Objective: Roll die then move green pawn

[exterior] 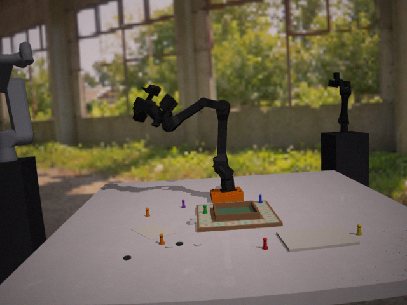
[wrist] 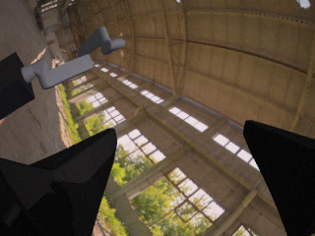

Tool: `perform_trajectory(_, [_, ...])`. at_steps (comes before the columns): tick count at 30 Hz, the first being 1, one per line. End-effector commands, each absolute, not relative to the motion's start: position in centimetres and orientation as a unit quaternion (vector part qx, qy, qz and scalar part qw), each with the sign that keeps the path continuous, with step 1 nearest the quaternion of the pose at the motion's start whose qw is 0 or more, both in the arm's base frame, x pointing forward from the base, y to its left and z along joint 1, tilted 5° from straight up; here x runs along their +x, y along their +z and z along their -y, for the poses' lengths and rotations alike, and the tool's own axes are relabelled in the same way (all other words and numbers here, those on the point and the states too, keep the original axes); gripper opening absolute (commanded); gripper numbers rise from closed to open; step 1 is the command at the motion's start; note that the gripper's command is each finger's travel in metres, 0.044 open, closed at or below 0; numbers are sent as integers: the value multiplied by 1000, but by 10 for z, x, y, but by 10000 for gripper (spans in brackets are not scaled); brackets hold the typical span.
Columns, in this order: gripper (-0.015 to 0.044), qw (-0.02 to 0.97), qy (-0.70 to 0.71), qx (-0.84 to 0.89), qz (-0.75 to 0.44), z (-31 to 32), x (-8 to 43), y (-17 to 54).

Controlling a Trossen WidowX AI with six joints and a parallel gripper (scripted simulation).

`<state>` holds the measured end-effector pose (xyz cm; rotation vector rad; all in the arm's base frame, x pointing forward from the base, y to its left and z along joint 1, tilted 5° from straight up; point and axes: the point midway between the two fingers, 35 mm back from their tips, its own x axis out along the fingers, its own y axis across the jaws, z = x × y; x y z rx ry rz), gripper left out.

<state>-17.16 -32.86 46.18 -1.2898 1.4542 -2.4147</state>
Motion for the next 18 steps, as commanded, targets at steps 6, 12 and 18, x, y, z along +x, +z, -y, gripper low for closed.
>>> perform_trajectory(6, [275, 96, -767, -428, -467, 364, -148, 447])
perform_trajectory(12, [275, 246, -731, -442, -459, 422, -86, 412])
perform_trajectory(18, [275, 388, -678, -437, -446, 461, -12, 371])
